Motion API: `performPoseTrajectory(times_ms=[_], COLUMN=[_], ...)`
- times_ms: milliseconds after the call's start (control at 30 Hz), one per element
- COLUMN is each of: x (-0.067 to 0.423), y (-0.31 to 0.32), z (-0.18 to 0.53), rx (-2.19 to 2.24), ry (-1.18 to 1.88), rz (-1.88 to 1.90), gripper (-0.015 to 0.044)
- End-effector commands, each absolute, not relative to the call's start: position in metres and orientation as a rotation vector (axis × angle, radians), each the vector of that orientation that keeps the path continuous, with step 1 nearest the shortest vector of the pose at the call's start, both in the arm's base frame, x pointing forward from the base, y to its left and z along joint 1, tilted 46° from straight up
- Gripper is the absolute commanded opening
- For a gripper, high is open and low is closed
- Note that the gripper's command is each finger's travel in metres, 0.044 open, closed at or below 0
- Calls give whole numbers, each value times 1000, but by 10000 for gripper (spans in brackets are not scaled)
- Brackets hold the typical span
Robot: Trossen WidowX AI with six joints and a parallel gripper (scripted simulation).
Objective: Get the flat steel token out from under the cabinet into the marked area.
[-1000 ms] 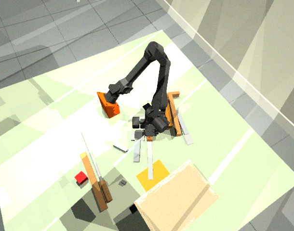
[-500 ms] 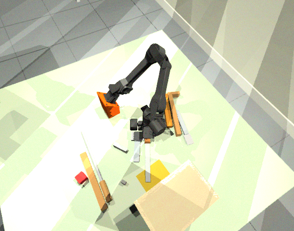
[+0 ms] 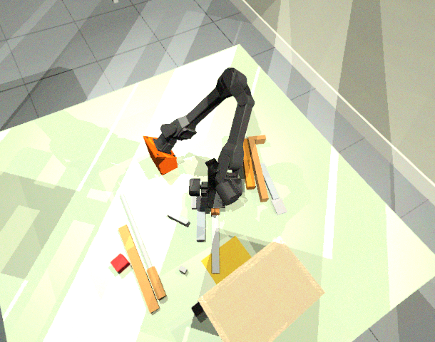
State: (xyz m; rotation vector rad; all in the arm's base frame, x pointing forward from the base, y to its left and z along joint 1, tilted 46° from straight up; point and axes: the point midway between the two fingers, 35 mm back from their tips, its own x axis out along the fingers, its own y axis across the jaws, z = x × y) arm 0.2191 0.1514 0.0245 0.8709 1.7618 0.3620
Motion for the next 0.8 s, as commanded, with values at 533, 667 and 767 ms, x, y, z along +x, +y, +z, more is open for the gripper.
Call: performPoseTrajectory(times_ms=[533,667,767], x=[229,230,231], y=[137,134,132], z=[9,6,4], rx=[872,872,872], ry=[1758,1758,1758], rz=[355,355,355], gripper=[0,0,0])
